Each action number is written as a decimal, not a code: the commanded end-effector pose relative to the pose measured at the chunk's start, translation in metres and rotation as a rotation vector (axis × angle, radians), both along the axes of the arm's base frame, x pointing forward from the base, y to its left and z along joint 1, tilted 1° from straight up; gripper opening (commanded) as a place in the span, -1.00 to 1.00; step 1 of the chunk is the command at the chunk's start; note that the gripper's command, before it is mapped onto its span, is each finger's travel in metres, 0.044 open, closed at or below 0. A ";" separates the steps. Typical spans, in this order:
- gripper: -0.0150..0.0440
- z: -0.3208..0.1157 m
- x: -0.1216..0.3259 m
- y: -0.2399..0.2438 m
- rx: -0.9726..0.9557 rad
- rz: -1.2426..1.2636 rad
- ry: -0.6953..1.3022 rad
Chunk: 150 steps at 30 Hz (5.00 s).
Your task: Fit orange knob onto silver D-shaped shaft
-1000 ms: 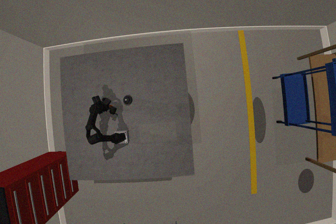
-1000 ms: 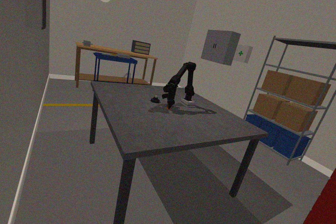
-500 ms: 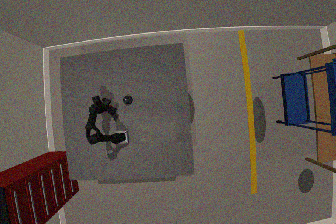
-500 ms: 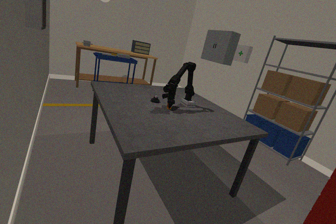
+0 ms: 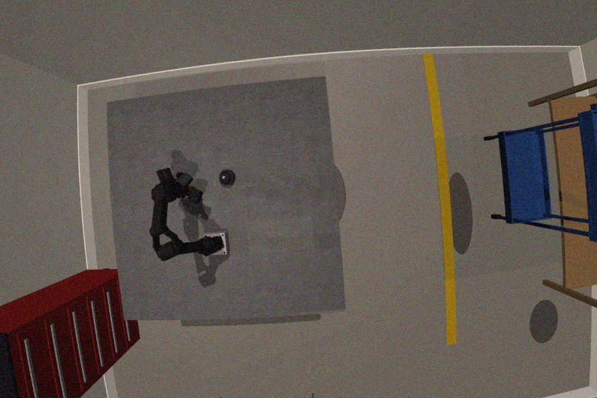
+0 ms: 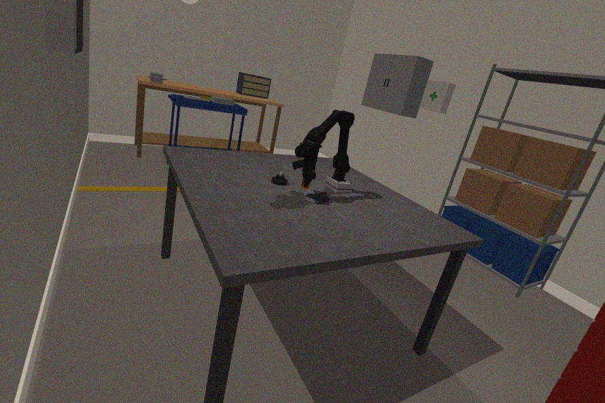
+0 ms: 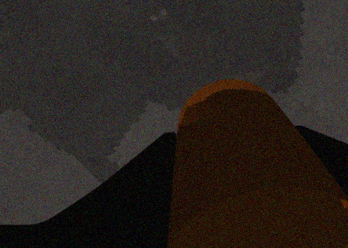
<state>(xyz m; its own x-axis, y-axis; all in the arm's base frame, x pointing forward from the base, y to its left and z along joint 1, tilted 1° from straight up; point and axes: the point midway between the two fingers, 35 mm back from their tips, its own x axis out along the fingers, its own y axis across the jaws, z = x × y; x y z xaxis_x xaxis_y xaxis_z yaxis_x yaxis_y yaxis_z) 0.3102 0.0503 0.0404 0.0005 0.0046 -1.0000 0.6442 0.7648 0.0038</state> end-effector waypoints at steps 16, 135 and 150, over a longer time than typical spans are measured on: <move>-0.49 0.064 0.003 0.000 -0.002 -0.005 -0.021; -0.49 0.015 0.010 -0.188 -0.017 -0.013 -0.020; -0.49 0.022 0.010 -0.188 -0.019 0.155 -0.019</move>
